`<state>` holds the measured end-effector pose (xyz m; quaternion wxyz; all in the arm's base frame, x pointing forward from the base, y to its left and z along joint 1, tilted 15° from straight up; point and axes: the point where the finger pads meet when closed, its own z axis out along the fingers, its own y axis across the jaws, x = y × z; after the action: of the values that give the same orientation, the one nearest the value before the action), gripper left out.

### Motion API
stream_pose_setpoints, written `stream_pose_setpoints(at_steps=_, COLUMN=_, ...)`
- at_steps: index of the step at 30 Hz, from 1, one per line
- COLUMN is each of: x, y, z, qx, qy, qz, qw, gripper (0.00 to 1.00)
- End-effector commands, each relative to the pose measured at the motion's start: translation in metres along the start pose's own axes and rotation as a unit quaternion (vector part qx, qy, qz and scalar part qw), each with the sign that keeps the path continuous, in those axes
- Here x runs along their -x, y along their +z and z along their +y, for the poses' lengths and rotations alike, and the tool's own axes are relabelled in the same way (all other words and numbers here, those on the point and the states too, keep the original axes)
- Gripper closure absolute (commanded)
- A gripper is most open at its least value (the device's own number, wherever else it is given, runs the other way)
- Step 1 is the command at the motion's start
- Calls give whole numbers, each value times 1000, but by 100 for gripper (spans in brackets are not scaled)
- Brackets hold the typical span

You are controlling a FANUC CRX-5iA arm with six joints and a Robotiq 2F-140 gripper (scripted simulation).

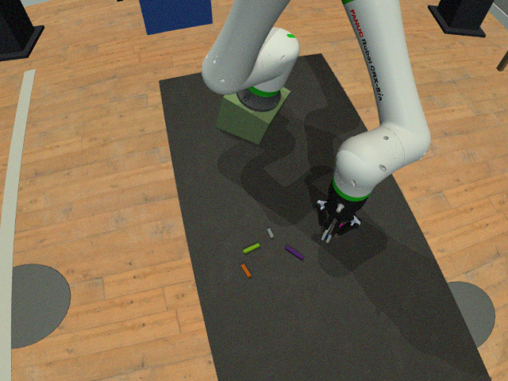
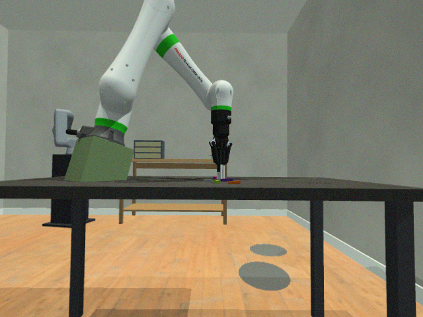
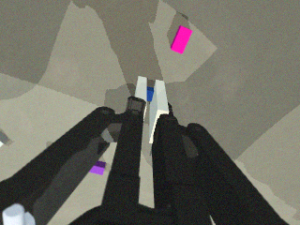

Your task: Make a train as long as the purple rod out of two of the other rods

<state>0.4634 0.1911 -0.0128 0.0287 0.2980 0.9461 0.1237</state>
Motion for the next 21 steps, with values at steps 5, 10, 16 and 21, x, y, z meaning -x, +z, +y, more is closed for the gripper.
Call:
stream_pose_setpoints(at_steps=5, x=0, y=0, z=0, qx=0, qy=0, qz=0, qw=1000, gripper=97)
stream_pose_setpoints(at_steps=10, x=0, y=0, z=0, qx=0, qy=0, qz=0, qw=1000, gripper=97)
stream_pose_setpoints(at_steps=16, x=0, y=0, z=0, qx=0, qy=0, qz=0, qw=1000, gripper=97)
stream_pose_setpoints(at_steps=21, x=0, y=0, z=0, qx=0, qy=0, qz=0, qw=1000, gripper=95)
